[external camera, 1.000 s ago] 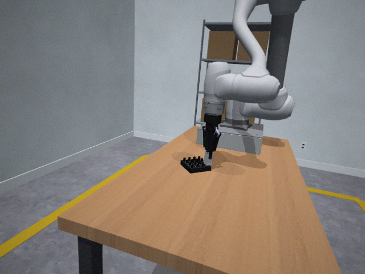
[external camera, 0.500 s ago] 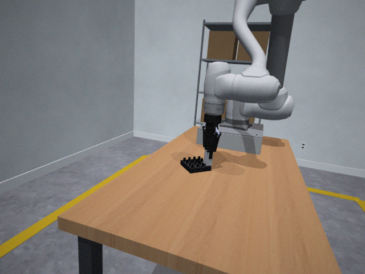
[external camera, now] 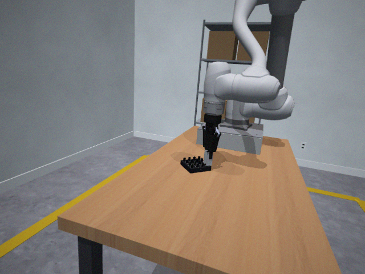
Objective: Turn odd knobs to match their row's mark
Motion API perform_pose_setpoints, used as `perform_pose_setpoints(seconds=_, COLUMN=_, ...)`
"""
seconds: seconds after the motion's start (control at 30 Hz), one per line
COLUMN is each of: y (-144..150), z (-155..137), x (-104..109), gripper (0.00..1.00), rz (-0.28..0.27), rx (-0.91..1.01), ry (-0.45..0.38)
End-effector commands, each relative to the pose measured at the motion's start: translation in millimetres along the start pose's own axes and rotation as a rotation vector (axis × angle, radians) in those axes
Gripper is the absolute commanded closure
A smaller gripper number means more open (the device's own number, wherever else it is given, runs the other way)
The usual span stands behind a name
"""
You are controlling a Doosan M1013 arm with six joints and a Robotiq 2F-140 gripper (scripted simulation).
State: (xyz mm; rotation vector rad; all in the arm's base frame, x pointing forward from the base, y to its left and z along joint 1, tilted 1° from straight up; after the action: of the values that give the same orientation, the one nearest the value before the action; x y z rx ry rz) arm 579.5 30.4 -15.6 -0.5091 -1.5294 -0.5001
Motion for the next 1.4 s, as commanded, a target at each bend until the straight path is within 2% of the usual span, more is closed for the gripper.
perform_pose_setpoints(seconds=0.0, y=0.0, z=0.0, x=0.1, gripper=0.88, rz=0.0, rx=0.0, ry=0.0)
perform_pose_setpoints(seconds=0.33, y=0.0, z=0.0, x=3.9, gripper=0.88, rz=0.0, rx=0.0, ry=0.0)
perform_pose_setpoints(seconds=0.73, y=0.0, z=0.0, x=34.0, gripper=0.88, rz=0.0, rx=0.0, ry=0.0)
perform_pose_setpoints(seconds=1.37, y=0.0, z=0.0, x=38.1, gripper=0.88, rz=0.0, rx=0.0, ry=0.0)
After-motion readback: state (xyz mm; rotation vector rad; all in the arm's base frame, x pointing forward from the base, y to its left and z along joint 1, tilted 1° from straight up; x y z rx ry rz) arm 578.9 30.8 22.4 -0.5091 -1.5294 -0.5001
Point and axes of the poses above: the point where the finger pads meet when closed, its own x axis back along the fingers, its own y axis across the jaws, z = x × y, the point moved 2 cm from there along x, back along the fingers, and after that the axes turned 3 degrees about x, right-handed, at the moved point
